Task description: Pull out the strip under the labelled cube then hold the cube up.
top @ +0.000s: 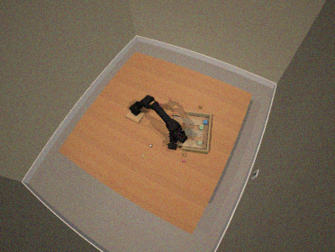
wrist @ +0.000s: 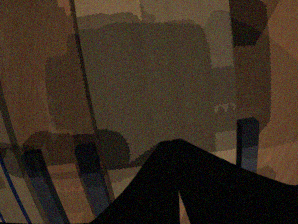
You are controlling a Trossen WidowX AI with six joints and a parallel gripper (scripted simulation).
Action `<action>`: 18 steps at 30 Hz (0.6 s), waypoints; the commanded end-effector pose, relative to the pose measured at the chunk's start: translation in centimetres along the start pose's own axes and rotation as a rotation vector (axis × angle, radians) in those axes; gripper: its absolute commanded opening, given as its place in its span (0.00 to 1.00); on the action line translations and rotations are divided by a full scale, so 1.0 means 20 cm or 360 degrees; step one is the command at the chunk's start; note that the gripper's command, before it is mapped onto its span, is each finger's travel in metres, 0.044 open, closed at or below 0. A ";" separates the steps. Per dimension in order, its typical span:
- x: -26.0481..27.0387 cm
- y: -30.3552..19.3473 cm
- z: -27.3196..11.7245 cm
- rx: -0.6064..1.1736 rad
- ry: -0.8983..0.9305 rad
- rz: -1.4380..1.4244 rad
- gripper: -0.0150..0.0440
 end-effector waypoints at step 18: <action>0.00 0.00 0.02 0.0008 -0.0004 0.0001 0.25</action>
Point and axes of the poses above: the point midway between the two fingers, 35 mm back from their tips, its own z axis out along the fingers, its own x axis across the jaws, y = z × x, the point moved 4 cm from there along -z, back along the fingers, and after that the axes turned 11 degrees about -z, right-handed, at the moved point
